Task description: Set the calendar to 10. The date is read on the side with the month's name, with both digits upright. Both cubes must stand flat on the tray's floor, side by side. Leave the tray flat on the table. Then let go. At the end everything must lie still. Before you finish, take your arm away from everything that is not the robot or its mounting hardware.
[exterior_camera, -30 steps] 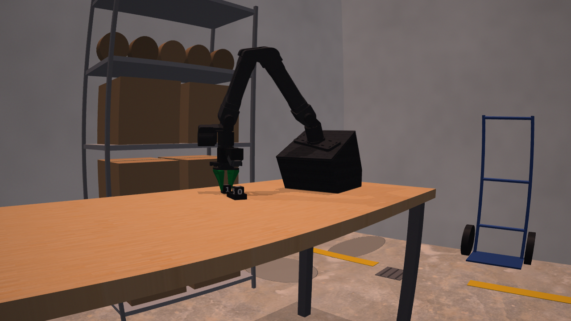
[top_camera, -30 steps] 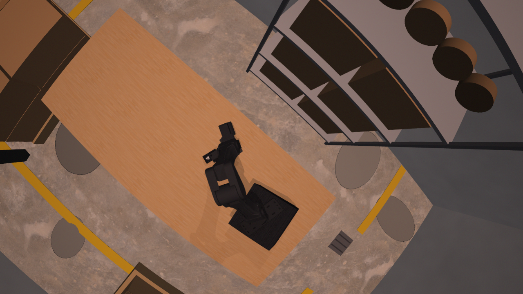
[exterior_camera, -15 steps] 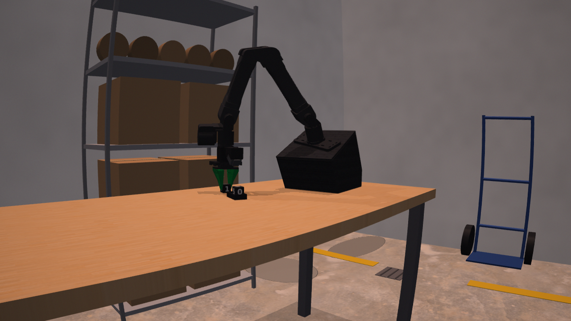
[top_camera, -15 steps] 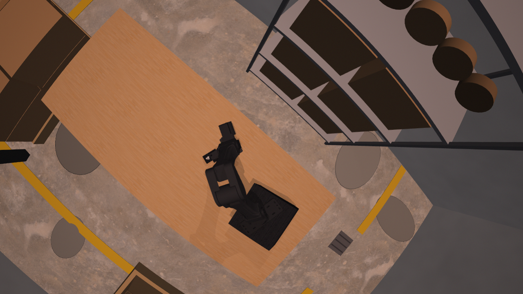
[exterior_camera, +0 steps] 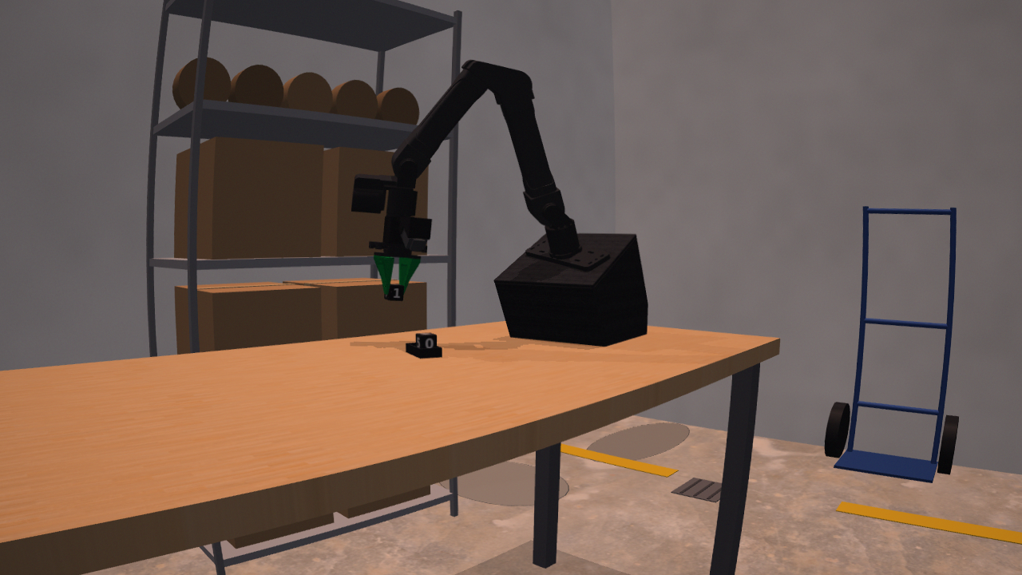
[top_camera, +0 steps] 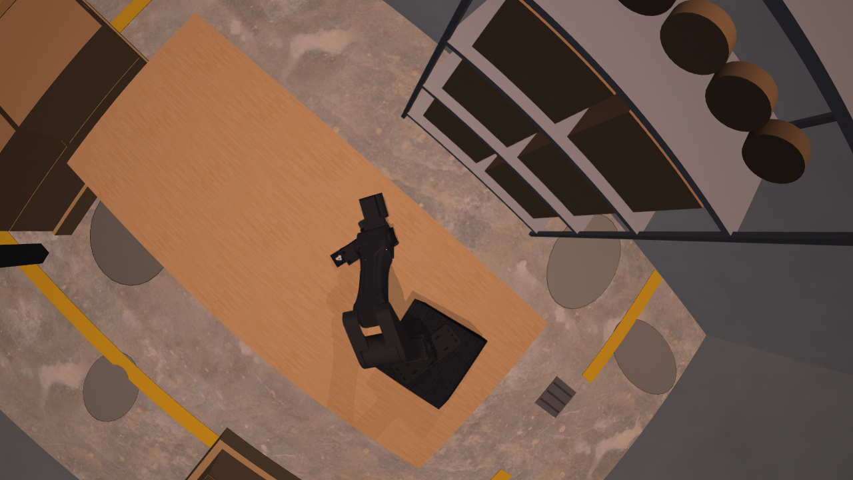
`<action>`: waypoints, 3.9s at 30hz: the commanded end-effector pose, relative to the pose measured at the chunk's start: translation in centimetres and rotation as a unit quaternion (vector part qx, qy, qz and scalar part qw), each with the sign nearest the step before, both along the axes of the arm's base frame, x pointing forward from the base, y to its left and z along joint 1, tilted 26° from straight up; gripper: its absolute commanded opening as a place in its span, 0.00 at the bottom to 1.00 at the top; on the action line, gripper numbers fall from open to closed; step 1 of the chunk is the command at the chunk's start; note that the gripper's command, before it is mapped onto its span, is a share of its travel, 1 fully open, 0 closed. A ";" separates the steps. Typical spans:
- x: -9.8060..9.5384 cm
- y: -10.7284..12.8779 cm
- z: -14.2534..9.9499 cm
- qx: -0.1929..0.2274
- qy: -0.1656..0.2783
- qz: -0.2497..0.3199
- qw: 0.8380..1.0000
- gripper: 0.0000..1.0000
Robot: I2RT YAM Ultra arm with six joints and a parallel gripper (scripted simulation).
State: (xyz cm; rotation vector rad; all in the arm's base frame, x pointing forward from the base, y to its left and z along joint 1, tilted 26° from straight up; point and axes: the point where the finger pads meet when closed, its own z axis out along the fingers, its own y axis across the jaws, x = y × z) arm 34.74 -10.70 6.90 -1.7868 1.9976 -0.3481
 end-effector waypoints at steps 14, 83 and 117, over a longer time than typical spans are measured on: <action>-1.9 0.8 0.6 0.020 0.028 0.008 0.999 0.26; 1.4 10.5 -2.6 0.025 0.029 0.001 0.999 0.26; 1.4 10.5 -2.6 0.025 0.029 0.001 0.999 0.26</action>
